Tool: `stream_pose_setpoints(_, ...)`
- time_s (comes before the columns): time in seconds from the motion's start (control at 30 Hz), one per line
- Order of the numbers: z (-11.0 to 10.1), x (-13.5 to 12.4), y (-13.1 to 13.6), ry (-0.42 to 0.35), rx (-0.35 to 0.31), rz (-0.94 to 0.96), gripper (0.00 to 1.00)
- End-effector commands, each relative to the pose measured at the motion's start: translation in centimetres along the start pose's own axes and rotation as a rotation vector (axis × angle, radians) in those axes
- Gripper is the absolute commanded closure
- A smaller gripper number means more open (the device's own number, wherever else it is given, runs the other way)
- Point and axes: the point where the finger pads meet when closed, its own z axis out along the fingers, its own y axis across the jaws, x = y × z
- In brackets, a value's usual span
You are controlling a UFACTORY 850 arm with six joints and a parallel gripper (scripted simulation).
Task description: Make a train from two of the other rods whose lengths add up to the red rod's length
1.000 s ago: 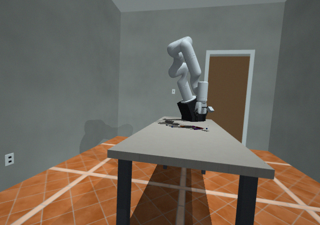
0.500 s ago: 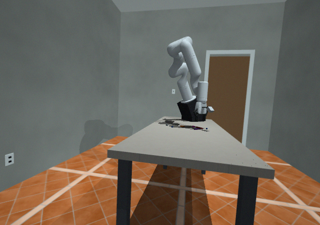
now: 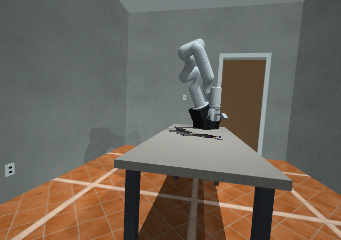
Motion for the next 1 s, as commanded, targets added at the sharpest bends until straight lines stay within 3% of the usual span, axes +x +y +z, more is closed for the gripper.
stream_pose_setpoints(0.0, -0.05, 0.07, 0.03, 0.001, -0.001, 0.0, 0.0)
stream_pose_setpoints(0.97, -0.06, 0.09, -0.02, 0.001, -0.001, 0.035, 0.0)
